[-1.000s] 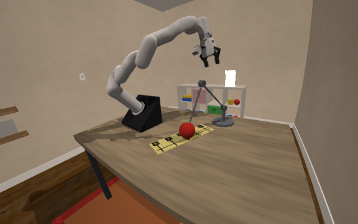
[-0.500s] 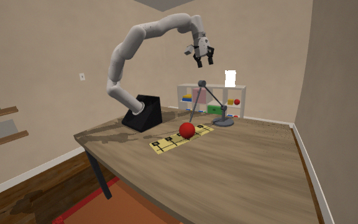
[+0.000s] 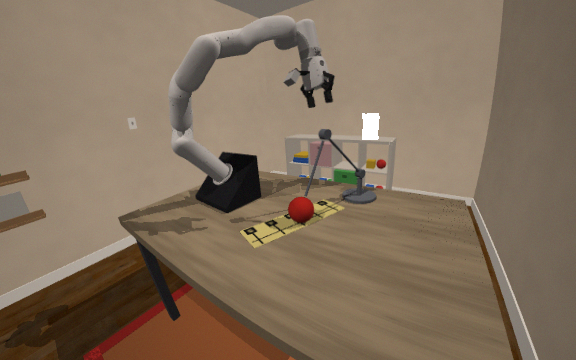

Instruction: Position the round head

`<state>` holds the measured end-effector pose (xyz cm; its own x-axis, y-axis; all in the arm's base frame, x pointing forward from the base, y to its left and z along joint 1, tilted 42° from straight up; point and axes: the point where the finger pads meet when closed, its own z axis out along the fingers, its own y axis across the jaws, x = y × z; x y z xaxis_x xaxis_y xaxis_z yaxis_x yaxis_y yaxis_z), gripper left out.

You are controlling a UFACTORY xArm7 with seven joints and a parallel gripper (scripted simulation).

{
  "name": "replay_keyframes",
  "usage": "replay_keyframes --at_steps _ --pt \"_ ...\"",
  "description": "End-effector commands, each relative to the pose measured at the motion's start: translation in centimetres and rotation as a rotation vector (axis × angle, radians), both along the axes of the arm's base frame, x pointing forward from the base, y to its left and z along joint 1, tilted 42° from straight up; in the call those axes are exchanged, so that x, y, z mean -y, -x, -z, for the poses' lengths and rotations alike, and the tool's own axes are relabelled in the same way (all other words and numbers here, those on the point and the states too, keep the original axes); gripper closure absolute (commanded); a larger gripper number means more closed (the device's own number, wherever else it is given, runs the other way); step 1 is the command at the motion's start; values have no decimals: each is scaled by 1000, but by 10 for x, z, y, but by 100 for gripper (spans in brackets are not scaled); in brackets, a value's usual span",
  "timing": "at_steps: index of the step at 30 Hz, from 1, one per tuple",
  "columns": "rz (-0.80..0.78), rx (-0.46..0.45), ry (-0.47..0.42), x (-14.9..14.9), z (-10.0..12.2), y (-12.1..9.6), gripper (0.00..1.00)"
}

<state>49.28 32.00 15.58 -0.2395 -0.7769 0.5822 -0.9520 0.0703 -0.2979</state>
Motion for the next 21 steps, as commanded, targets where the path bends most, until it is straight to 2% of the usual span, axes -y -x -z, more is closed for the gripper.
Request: replay_keyframes --at_steps 1,21 --pt "-3 4 -5 7 -12 3 0" --pt "-3 5 -7 58 -63 22 0"
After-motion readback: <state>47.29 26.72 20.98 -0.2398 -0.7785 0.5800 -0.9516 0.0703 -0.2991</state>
